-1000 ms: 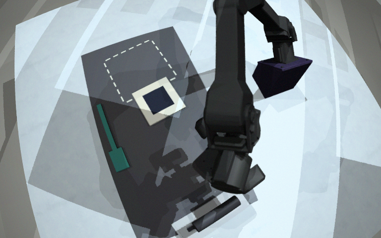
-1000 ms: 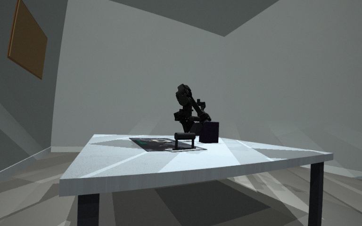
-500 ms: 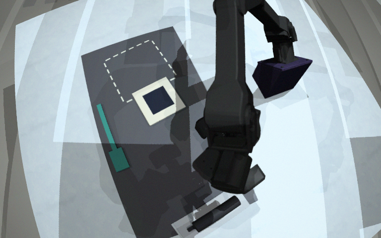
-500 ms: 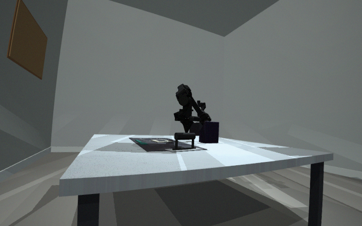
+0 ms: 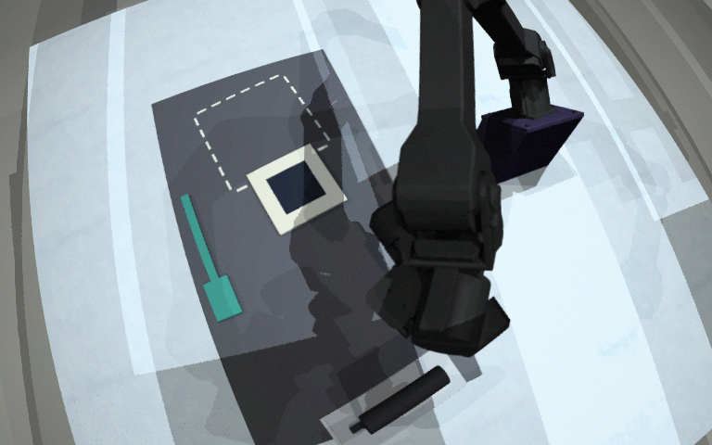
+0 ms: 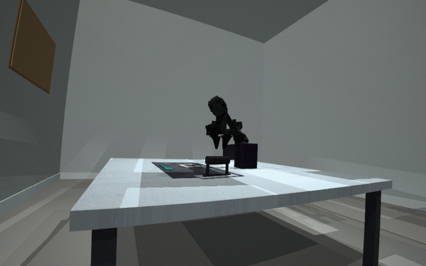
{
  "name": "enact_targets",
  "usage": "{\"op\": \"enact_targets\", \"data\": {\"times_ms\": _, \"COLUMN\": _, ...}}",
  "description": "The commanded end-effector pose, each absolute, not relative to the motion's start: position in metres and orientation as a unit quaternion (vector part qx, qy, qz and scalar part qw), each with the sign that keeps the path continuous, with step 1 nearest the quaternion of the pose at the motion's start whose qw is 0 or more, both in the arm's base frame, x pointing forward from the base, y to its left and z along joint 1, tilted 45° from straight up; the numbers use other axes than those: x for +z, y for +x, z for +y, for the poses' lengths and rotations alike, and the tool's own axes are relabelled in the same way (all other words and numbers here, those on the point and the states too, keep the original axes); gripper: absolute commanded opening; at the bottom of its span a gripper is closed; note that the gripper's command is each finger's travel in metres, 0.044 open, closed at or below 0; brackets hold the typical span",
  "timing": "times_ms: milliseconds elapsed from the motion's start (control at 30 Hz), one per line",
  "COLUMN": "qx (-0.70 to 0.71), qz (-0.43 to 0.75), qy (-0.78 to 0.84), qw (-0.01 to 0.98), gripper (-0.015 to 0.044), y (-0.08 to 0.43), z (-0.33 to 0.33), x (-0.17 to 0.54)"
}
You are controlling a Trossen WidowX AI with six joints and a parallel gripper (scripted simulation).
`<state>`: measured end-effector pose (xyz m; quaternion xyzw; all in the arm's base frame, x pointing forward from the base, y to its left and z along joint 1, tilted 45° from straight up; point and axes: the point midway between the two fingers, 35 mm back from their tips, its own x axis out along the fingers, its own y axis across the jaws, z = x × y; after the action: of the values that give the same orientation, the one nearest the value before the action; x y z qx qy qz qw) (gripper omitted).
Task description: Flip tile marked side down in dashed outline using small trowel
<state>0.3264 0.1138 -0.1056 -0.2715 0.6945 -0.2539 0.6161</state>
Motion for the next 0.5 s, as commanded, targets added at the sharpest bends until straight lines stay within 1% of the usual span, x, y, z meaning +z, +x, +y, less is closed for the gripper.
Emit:
{"op": "enact_targets", "data": {"times_ms": 0, "qx": -0.25, "qz": 0.7, "qy": -0.271, "qw": 0.612, "gripper": 0.03, "y": 0.327, "z": 0.113, "x": -0.103}}
{"op": "enact_targets", "data": {"times_ms": 467, "qx": -0.057, "qz": 0.757, "qy": -0.35, "qw": 0.548, "gripper": 0.03, "y": 0.335, "z": 0.114, "x": -0.12}}
